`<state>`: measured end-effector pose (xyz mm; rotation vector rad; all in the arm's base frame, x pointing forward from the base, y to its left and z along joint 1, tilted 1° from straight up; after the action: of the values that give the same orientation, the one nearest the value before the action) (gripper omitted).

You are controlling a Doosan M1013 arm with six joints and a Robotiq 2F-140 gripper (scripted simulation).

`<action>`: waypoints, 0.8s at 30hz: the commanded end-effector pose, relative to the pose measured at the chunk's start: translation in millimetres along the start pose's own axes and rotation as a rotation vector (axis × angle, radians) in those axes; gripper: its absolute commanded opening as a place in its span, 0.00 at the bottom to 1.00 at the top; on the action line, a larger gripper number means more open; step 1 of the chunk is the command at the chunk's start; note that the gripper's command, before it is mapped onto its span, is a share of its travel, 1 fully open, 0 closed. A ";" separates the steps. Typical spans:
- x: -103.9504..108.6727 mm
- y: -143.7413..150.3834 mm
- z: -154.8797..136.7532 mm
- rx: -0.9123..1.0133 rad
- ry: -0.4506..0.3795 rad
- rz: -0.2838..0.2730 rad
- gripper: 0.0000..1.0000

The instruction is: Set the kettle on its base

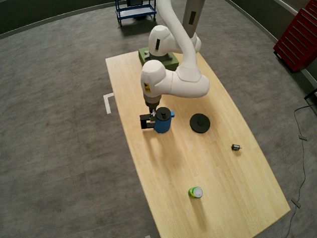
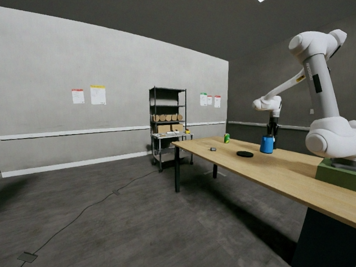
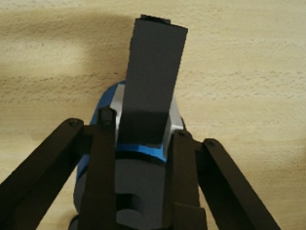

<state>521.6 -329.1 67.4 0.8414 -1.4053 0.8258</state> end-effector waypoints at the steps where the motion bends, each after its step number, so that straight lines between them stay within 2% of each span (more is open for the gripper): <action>1: 0.6 -0.4 0.0 0.000 0.000 0.001 0.10; 24: 4.5 -0.4 0.0 0.000 0.000 0.001 0.10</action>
<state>521.5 -329.1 70.3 0.8416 -1.4051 0.8255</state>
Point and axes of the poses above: the point where the finger pads meet when closed, its own x axis back along the fingers, its own y axis across the jaws, z = x × y, the point moved 2 cm from there along x, back along the fingers, and after that the axes turned 9 degrees about -x, right-handed, at the moved point
